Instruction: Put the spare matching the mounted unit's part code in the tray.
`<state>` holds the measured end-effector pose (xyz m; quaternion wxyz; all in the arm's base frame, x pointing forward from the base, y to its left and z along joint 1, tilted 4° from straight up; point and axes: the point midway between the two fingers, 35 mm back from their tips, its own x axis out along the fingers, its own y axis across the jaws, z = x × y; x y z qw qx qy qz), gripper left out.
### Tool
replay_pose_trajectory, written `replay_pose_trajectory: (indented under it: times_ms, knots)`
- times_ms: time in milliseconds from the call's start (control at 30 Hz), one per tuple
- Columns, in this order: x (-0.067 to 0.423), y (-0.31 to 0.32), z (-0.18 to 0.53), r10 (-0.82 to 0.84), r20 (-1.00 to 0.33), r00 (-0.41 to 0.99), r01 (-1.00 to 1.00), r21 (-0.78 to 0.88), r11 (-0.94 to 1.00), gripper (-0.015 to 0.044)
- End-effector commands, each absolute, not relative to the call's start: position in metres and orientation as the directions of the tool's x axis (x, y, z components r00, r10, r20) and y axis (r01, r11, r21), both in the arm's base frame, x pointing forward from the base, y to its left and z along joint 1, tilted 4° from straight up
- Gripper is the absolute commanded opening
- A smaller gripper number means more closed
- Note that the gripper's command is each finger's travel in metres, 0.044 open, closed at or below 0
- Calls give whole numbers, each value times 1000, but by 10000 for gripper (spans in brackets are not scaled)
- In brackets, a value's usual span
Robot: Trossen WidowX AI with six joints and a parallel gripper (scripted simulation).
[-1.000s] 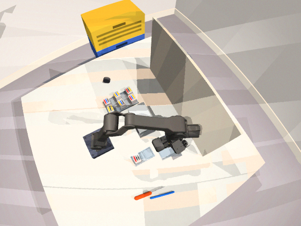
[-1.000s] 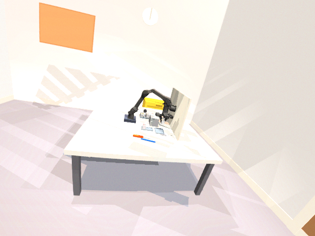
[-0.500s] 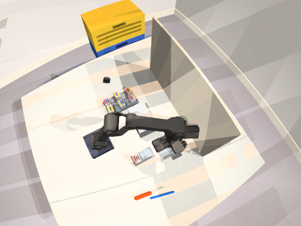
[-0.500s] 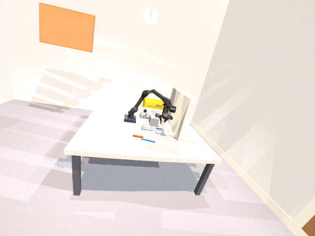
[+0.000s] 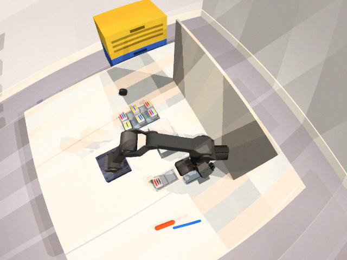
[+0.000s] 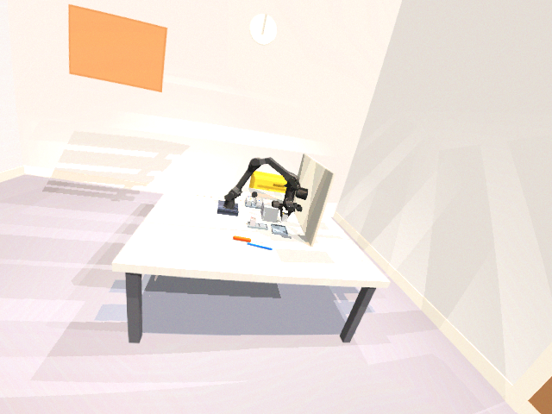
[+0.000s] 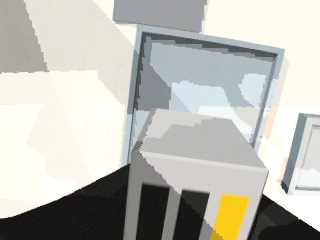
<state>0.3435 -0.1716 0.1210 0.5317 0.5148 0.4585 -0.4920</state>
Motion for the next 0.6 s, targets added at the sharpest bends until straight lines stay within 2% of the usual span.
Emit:
replay_pose_trajectory:
  times_ms: [0, 567]
  knots:
    - [343, -172, 115, -51, -995, 88, 996, 89, -20, 0]
    - [344, -172, 102, -51, -995, 88, 996, 89, -20, 0]
